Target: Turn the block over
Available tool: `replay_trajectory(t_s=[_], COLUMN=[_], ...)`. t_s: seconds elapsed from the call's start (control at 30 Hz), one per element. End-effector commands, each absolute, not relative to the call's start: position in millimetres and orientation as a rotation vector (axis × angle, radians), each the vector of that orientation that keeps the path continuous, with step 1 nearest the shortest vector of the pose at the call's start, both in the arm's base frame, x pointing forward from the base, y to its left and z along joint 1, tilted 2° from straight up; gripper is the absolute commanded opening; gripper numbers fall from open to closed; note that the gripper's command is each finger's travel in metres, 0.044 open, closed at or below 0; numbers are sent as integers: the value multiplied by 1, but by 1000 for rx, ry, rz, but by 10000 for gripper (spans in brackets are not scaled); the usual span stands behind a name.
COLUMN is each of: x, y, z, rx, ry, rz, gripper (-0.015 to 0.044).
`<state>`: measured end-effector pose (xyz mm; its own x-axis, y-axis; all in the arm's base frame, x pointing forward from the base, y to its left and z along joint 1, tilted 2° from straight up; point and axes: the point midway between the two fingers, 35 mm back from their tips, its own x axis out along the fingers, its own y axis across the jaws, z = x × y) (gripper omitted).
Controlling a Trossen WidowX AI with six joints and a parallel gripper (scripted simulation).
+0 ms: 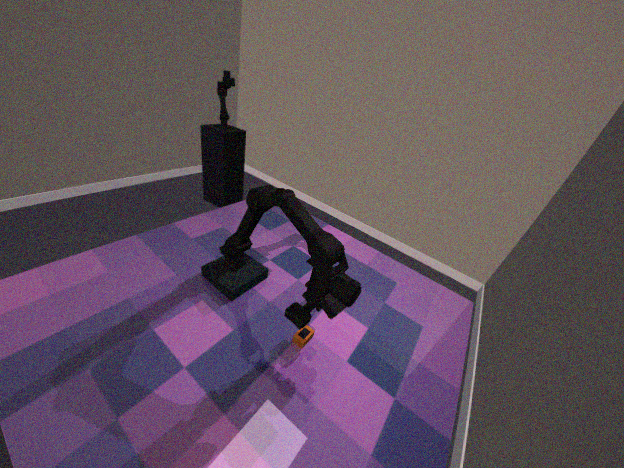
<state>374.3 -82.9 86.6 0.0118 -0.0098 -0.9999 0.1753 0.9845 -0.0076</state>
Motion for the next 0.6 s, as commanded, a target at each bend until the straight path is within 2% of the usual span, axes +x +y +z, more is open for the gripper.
replay_trajectory(t_s=[0.0, 0.17, 0.57], x=[377, 376, 375], y=[-85, -86, -87], z=[86, 53, 35], rx=[118, 118, 118], ry=[1561, 1561, 1561], rz=[-107, -107, -107], gripper=[440, 440, 440])
